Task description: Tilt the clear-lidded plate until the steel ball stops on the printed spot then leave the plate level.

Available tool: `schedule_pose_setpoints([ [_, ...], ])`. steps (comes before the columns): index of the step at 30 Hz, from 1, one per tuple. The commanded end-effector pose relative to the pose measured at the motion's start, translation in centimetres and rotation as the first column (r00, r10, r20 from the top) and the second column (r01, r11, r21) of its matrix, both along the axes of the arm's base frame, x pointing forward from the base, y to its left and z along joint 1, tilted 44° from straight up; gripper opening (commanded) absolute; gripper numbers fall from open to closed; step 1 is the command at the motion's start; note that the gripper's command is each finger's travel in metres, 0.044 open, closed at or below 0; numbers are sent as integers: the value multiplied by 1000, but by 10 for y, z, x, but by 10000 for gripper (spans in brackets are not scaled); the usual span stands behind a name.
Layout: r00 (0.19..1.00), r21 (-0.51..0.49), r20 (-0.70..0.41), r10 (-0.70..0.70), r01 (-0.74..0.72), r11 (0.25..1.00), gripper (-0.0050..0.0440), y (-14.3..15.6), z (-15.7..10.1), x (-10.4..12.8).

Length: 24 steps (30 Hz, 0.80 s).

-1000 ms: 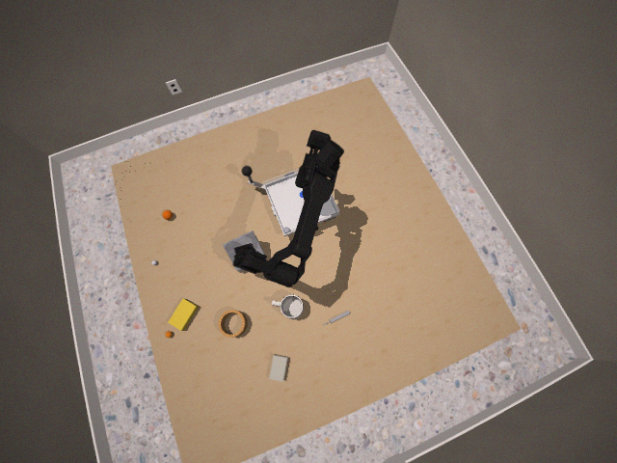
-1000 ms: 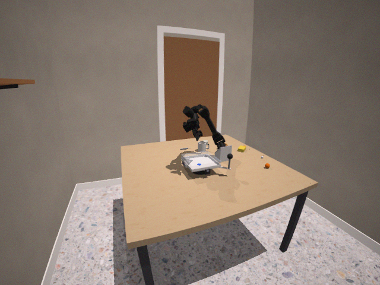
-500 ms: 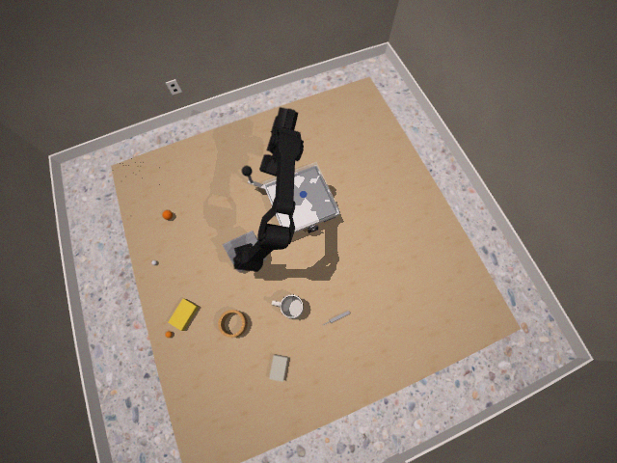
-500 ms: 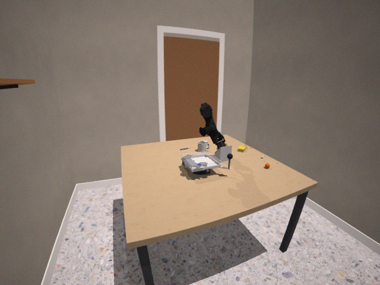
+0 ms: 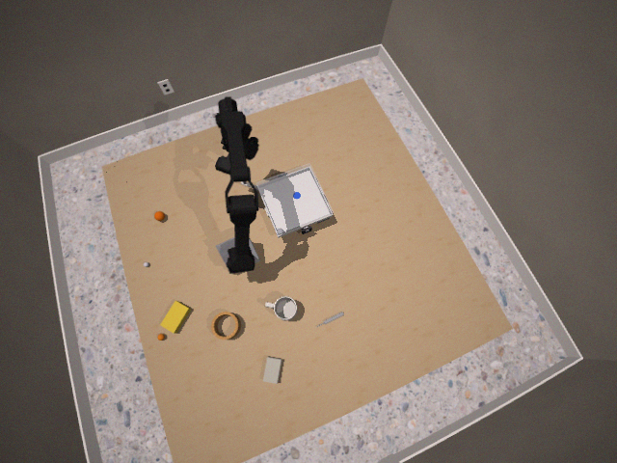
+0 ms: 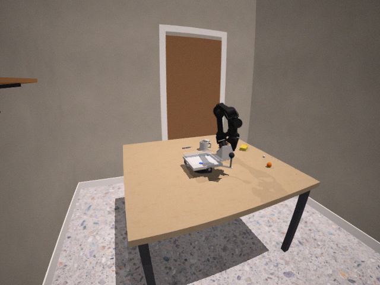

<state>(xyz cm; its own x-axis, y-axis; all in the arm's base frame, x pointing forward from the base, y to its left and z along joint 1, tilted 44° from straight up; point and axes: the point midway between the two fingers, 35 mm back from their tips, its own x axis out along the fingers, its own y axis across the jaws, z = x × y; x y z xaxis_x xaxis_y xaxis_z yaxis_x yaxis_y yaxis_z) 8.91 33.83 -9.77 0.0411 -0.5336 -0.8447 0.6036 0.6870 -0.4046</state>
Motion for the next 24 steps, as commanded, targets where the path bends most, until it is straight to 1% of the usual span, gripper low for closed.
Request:
schedule_pose_setpoints([
  [1,999,-80,43,-15,19,997,300,-6,-12,-15],
  [2,997,-135,75,-16,26,991,300,-11,-19,-28],
  [3,997,-135,75,-16,26,991,300,-11,-19,-28],
  [4,994,-186,110,-12,33,982,300,-17,-26,-40],
  [10,994,-186,110,-12,33,982,300,-17,-26,-40],
  [15,994,-186,110,-12,33,982,300,-33,-5,-9],
  [17,994,-186,110,-12,33,982,300,-33,-5,-9],
  [18,994,-186,110,-12,33,982,300,-37,-1,-3],
  [24,994,-186,110,-12,33,982,300,-37,-1,-3],
])
